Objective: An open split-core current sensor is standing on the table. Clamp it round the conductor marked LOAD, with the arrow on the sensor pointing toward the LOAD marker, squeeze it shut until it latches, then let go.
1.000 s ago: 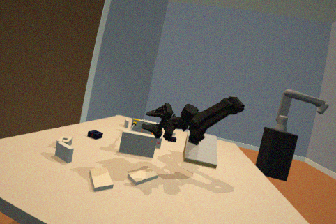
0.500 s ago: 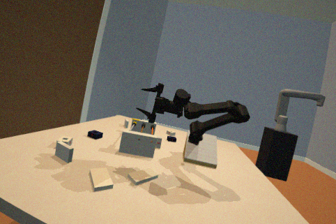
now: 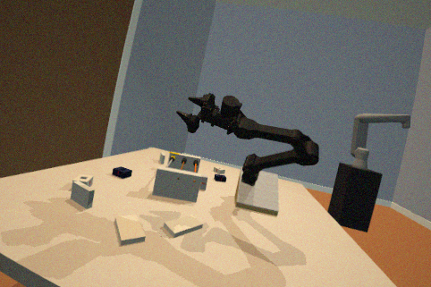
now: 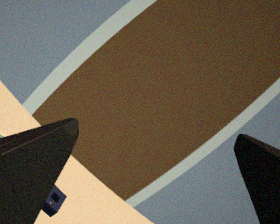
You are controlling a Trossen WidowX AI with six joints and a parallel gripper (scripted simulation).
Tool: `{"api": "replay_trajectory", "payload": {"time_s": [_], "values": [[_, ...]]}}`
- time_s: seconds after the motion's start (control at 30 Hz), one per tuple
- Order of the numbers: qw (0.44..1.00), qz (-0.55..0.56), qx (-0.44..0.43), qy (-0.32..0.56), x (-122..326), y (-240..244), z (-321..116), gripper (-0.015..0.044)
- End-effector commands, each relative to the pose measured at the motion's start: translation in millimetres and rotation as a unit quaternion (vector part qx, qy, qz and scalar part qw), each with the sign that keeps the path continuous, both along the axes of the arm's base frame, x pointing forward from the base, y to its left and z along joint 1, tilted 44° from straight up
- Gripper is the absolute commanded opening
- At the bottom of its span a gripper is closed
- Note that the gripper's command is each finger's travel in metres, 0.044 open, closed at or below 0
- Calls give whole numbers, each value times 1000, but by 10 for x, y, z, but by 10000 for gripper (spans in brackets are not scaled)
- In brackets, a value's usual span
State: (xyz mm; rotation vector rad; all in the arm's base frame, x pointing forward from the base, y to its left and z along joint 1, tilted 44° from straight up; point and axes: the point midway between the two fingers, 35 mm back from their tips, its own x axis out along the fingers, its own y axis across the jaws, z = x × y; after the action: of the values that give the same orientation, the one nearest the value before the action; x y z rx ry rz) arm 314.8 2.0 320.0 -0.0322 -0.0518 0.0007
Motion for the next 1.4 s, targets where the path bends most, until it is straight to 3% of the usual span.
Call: {"api": "replay_trajectory", "payload": {"time_s": [0.0, 0.13, 0.47, 0.87, 1.2, 1.37], "values": [[1000, 0, 16, 1, 10, -20, 29, 440], [998, 4, 13, 62, 255, -80, -151, 440], [958, 19, 37, 283, 901, -450, -1091, 440], [845, 74, 165, 503, 1212, -875, -2396, 440], [706, 119, 340, 610, 1137, -1142, -3432, 440], [695, 121, 353, 614, 1122, -1156, -3497, 440]]}}
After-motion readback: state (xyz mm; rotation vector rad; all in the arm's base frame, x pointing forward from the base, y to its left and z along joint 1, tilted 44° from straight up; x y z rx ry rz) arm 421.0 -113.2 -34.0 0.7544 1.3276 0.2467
